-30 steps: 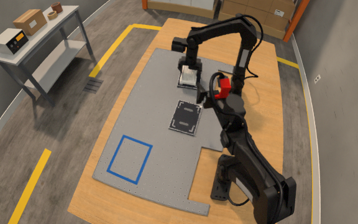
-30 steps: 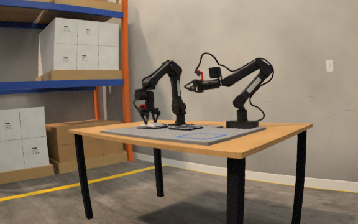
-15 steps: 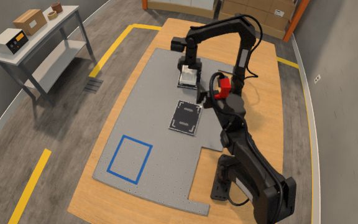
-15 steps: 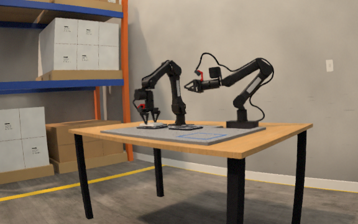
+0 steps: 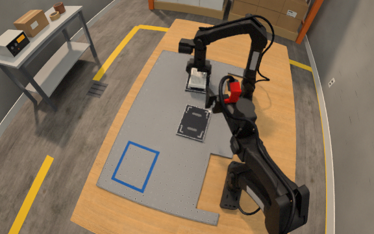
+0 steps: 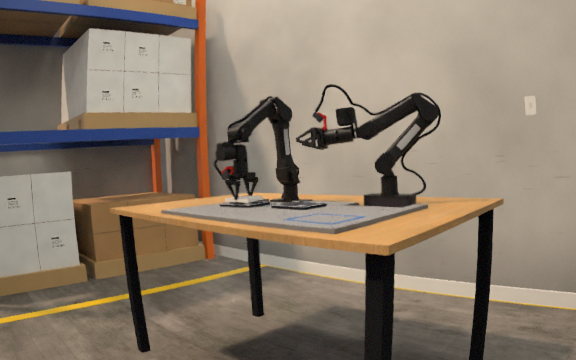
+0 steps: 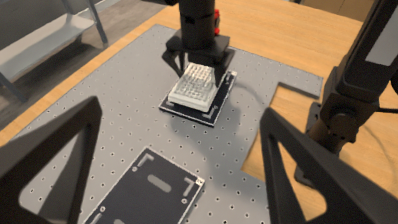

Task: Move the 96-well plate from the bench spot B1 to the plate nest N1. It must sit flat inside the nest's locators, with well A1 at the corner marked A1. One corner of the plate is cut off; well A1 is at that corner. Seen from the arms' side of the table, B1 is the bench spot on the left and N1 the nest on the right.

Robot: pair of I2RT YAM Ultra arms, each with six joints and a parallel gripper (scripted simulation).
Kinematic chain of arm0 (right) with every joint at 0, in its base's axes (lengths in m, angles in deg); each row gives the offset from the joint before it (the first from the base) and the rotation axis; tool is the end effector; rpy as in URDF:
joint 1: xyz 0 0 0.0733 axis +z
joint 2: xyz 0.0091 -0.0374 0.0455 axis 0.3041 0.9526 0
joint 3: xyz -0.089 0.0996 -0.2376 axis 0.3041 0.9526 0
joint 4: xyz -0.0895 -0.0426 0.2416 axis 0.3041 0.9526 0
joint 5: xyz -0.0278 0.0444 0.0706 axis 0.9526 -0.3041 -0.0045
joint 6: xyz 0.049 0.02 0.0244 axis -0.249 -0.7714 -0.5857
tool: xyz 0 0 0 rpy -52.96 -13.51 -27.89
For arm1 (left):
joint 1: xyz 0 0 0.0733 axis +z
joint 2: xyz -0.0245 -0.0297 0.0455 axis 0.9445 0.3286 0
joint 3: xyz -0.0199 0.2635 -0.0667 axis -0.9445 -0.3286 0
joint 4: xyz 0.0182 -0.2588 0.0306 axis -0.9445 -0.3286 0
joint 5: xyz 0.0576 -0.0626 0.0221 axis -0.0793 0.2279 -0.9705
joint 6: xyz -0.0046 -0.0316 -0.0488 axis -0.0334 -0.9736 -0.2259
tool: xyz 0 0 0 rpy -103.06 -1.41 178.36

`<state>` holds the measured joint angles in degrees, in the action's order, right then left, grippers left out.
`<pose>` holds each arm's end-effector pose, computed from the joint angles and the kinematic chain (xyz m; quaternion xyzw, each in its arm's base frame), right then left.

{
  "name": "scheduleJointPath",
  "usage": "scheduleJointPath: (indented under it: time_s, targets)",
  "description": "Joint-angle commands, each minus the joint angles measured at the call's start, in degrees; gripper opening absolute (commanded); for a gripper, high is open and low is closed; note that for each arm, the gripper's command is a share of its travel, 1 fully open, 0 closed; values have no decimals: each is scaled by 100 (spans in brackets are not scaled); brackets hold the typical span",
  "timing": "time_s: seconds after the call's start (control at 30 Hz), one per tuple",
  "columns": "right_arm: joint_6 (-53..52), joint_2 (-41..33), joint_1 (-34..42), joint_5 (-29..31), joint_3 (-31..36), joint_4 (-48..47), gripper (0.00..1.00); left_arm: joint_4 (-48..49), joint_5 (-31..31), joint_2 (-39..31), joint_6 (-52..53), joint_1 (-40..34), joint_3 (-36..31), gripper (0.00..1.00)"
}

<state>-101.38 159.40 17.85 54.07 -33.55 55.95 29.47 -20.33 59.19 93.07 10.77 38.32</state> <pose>0.2781 0.0017 0.1865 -0.6701 -0.7421 0.0115 0.0138 0.0948 -0.1631 0.2326 0.4075 0.6170 -0.3041 0.6007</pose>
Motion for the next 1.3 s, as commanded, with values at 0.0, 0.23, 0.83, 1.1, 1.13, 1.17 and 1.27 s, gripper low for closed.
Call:
scheduleJointPath:
  time_s: [0.0, 0.23, 0.83, 1.1, 1.13, 1.17, 1.27]
  targets:
    - [-33, -14, 55, 78, -159, 109, 78, 121, 16, 13, 5, -32, 34, 100]
    - [34, -115, 51, 78, -70, -70, 78, 121, 16, 13, 5, -32, 34, 100]
    - [29, -307, 2, 28, 83, -51, 78, 121, 16, 13, 5, -32, 34, 100]
    - [27, -339, -18, 7, 165, -203, 78, 121, 16, 13, 5, -32, 34, 100]
    - [44, -346, -23, 8, 193, -244, 78, 121, 16, 13, 5, -32, 34, 100]
    - [47, -349, -26, 9, 225, -293, 78, 121, 16, 13, 5, -32, 34, 100]
    - [54, -270, -35, 60, 342, -466, 78, 121, 16, 13, 5, -32, 34, 100]
